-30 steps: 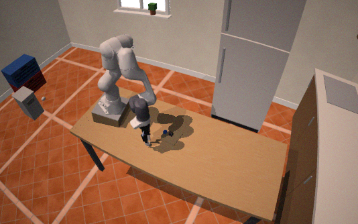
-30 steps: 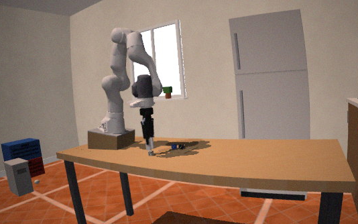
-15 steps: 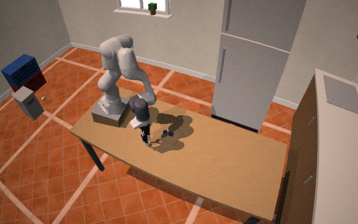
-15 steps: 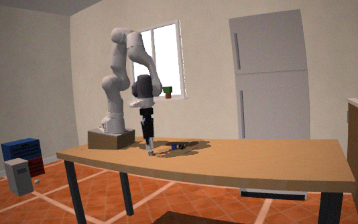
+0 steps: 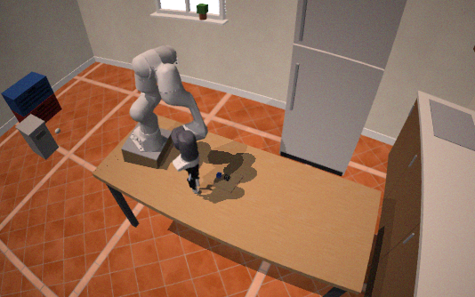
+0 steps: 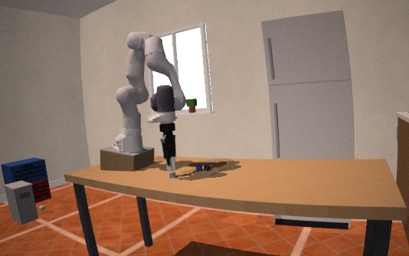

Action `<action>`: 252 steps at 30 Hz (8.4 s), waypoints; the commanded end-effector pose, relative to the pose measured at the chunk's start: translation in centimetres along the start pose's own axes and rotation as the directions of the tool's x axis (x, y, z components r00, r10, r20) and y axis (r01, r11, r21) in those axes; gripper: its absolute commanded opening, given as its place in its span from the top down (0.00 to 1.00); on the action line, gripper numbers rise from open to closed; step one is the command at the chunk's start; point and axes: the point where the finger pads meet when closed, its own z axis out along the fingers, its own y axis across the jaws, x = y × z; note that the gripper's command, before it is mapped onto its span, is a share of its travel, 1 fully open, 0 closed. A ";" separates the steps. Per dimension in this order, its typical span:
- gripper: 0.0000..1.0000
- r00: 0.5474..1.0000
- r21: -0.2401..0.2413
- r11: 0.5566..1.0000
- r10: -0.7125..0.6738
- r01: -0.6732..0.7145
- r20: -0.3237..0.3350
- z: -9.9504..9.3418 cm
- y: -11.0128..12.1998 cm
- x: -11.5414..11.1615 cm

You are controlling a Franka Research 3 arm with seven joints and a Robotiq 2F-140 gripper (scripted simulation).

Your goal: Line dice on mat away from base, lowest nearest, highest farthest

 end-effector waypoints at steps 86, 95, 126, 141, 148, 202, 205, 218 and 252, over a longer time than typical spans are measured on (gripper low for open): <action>0.75 1.000 0.002 1.000 -0.005 0.005 0.003 0.0 -0.2 -0.1; 0.75 1.000 0.002 1.000 -0.005 0.005 0.003 0.0 -0.2 -0.1; 0.75 1.000 0.002 1.000 -0.005 0.005 0.003 0.0 -0.2 0.0; 0.75 1.000 0.002 1.000 -0.005 0.005 0.003 0.0 -0.2 0.0; 0.75 1.000 0.002 1.000 -0.005 0.005 0.003 0.0 -0.2 0.0; 0.75 1.000 0.002 1.000 -0.005 0.005 0.003 3.1 -0.2 0.0; 0.75 1.000 0.002 1.000 -0.005 0.005 0.003 3.1 -0.2 0.0; 0.87 1.000 0.002 1.000 -0.005 0.005 0.003 3.1 -0.2 0.0; 0.87 1.000 0.002 1.000 -0.005 0.005 0.003 2.9 -0.2 0.0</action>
